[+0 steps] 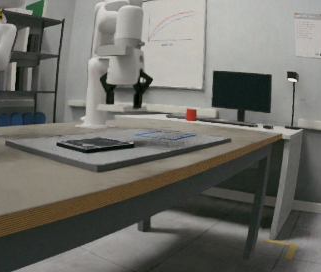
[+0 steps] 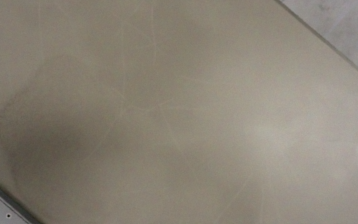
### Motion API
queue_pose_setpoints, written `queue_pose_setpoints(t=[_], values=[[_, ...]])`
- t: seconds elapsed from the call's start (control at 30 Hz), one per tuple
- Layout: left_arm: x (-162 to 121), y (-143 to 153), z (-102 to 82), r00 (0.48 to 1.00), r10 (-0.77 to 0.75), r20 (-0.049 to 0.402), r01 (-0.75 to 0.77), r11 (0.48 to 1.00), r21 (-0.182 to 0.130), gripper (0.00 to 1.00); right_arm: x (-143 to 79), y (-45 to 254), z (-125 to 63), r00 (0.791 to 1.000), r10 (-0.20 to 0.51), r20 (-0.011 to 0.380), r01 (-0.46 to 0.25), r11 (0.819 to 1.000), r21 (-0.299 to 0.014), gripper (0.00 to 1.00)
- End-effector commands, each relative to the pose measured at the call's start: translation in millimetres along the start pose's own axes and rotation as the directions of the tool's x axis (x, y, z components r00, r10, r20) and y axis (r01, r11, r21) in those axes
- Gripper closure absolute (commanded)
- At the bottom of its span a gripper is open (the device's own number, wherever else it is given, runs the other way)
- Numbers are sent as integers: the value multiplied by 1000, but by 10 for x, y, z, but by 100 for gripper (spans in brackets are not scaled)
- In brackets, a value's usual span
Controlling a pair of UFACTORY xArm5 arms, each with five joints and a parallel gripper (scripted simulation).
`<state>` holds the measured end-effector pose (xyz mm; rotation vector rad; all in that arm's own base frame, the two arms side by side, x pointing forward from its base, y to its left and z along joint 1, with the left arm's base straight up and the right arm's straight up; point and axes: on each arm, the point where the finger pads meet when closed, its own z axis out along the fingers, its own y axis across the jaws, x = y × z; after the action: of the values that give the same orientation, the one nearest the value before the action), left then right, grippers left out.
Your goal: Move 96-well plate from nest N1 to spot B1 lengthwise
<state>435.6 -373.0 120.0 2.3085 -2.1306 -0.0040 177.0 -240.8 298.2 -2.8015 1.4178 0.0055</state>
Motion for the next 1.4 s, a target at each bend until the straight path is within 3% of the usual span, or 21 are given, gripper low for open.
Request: queue_pose_setpoints(t=[0.0,1.37], values=[[-132,-13,-20,1000,0,-5,0,1000,5,100,8,0,-14,1000,0,-4,0,1000,0,0],[-1367,-43,24,1000,0,-4,0,1000,5,100,8,0,-14,1000,0,-4,0,1000,0,0]])
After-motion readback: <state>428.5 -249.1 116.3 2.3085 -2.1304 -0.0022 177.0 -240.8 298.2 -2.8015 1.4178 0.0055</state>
